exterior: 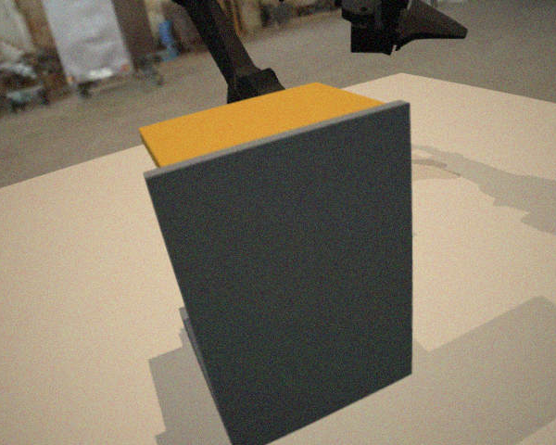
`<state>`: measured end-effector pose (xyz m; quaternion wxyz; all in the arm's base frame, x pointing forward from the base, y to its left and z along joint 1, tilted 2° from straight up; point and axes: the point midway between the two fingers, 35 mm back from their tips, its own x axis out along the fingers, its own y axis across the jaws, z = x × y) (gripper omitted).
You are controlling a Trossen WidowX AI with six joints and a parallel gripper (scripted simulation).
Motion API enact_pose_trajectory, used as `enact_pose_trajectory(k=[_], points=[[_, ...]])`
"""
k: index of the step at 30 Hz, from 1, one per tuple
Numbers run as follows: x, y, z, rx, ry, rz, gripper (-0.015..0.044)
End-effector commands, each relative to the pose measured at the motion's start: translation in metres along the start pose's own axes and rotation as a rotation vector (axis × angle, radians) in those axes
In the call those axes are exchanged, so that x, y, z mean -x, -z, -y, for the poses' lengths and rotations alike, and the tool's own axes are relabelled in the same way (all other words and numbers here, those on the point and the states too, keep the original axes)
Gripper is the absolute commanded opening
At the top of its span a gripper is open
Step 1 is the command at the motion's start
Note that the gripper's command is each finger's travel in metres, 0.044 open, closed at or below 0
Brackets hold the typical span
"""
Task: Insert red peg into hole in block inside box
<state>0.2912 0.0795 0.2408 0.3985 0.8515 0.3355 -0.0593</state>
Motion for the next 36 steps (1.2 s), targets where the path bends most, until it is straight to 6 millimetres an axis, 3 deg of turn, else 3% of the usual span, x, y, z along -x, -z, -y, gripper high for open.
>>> enact_pose_trajectory(k=[1,19,25,33,36], points=[[0.006,-0.025,0.009,-0.128,-0.010,0.070,0.0440],[0.042,-0.136,0.066,-0.821,-0.150,0.395,0.0440],[0.046,-0.144,0.072,-0.879,-0.168,0.419,0.0440],[0.053,-0.146,0.074,-0.878,-0.167,0.420,0.0230],[0.053,-0.147,0.074,-0.878,-0.167,0.420,0.0220]])
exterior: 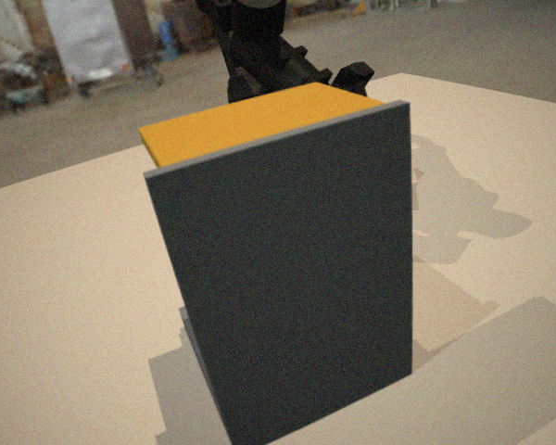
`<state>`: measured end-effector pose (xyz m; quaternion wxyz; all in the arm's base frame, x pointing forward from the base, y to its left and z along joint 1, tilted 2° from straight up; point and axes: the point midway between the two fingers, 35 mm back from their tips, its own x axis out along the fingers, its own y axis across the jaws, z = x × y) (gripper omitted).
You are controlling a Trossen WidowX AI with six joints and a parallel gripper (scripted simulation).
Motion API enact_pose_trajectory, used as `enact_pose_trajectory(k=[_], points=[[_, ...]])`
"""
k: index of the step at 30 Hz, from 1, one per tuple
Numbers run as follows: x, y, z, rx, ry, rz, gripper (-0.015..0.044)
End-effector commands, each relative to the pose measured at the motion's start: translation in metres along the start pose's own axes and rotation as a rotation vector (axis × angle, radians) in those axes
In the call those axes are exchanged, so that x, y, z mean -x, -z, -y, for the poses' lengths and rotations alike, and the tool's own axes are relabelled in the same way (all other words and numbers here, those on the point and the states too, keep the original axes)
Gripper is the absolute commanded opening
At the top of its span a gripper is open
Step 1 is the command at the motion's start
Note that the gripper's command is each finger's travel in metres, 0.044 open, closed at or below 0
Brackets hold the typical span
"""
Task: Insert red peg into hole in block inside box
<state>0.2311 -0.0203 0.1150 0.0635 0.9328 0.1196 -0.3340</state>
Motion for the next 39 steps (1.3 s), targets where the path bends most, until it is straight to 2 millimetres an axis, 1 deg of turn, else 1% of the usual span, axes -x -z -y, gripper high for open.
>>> enact_pose_trajectory(k=[1,10,39], points=[[0.001,-0.002,0.001,0.003,0.003,-0.001,0.0220],[-0.004,-0.005,0.000,0.003,0.003,-0.001,0.0220],[-0.036,-0.040,-0.003,0.003,0.003,-0.001,0.0220]])
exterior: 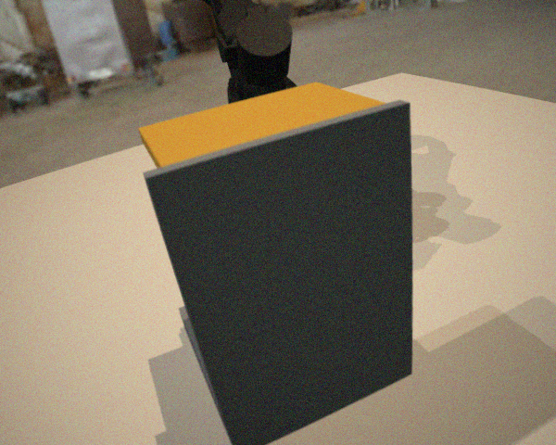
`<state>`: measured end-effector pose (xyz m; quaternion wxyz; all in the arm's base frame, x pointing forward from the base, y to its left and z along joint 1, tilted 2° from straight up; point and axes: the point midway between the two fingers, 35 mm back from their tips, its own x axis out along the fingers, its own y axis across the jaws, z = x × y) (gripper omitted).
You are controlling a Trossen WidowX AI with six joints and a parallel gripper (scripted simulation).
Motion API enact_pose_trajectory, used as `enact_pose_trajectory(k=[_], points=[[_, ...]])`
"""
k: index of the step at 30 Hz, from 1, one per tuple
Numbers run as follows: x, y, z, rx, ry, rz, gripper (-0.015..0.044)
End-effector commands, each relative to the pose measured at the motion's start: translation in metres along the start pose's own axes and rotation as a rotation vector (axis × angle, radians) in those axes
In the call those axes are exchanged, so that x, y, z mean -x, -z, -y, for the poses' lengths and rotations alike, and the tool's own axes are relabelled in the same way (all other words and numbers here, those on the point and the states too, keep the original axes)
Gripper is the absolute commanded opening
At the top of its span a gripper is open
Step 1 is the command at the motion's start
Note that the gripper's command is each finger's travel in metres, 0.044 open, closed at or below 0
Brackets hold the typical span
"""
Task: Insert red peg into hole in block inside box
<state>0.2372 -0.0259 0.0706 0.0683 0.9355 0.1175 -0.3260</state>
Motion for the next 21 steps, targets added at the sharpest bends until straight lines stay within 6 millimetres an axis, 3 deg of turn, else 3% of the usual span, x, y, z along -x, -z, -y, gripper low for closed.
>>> enact_pose_trajectory(k=[1,12,21], points=[[-0.005,-0.010,0.003,-0.006,0.012,0.014,0.0220],[-0.013,-0.025,0.005,-0.006,0.012,0.015,0.0220],[-0.014,-0.026,0.005,-0.006,0.012,0.015,0.0220]])
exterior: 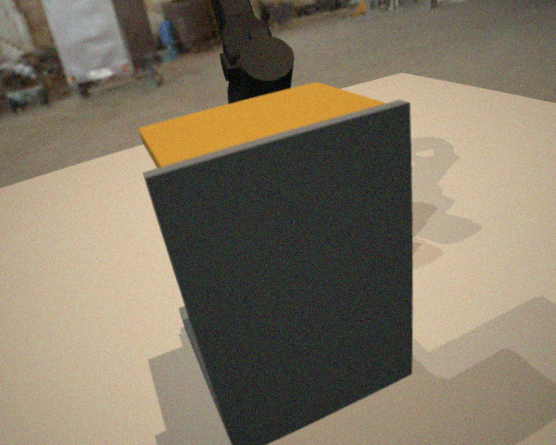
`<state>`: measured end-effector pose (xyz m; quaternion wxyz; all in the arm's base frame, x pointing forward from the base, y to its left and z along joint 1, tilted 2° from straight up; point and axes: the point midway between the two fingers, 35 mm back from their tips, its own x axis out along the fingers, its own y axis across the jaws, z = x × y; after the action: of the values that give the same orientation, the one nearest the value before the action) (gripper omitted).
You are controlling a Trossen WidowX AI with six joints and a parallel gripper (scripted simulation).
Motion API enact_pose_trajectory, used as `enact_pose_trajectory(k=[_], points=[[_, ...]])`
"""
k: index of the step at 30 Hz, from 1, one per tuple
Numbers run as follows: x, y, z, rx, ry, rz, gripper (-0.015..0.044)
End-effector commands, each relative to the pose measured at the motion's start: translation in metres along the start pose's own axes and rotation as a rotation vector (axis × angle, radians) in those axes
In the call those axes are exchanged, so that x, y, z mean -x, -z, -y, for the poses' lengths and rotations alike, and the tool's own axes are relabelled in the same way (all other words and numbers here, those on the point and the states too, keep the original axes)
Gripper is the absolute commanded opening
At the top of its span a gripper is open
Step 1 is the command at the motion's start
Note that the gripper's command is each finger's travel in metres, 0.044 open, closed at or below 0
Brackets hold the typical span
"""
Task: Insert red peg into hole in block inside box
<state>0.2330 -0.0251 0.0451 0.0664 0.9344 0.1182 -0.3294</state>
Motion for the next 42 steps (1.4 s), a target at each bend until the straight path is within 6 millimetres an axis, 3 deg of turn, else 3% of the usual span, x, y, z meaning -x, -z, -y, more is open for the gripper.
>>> enact_pose_trajectory(k=[1,8,14,23,42], points=[[-0.001,-0.004,0.002,-0.002,0.009,0.008,0.0220],[-0.001,-0.004,0.002,-0.002,0.009,0.008,0.0220],[0.000,-0.001,0.001,-0.002,0.002,0.004,0.0062],[0.000,-0.001,0.001,-0.002,0.002,0.004,0.0003],[0.020,0.026,-0.001,-0.002,0.006,0.006,0.0000]])
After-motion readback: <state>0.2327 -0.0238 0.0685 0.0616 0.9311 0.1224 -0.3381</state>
